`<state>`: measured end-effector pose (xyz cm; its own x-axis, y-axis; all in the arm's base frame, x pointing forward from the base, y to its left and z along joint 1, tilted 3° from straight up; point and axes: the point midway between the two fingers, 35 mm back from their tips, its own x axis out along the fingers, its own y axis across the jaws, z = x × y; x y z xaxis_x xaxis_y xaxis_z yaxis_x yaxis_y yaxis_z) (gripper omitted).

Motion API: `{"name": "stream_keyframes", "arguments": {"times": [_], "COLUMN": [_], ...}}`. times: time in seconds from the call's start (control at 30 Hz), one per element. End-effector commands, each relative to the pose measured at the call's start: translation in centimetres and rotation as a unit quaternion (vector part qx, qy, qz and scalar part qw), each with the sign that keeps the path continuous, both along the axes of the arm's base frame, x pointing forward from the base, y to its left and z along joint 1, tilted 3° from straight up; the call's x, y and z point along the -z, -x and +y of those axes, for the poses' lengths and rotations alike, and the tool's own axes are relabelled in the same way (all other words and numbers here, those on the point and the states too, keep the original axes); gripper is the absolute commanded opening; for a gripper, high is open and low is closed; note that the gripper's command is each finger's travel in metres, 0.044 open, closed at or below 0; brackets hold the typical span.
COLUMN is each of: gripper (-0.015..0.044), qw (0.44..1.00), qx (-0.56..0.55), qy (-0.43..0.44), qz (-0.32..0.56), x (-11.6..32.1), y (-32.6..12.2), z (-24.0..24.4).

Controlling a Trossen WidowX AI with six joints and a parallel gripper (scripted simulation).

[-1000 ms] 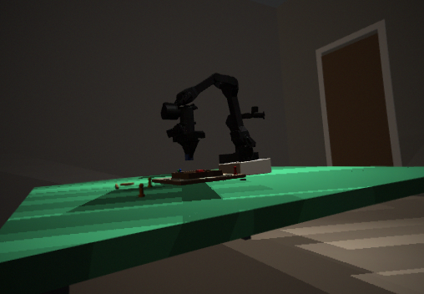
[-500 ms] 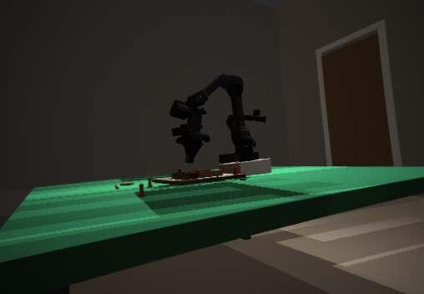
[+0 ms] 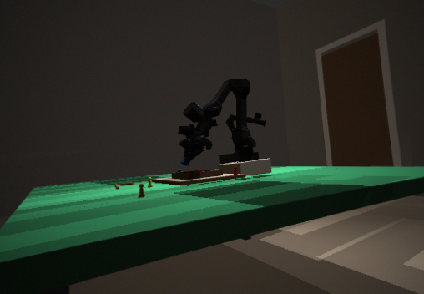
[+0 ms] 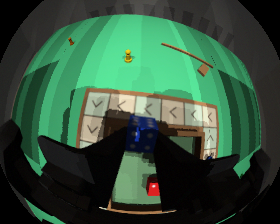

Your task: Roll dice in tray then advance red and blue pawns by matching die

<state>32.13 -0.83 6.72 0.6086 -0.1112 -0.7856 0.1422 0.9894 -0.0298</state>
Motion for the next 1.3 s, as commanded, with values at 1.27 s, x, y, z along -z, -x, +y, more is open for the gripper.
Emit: {"name": "stream_keyframes", "arguments": {"times": [1.27], "gripper": [0.0000], "qw": [0.992], "qx": [0.005], "qy": [0.023], "qz": [-0.124], "x": [-4.6], "y": [5.0], "z": [-6.4]}}
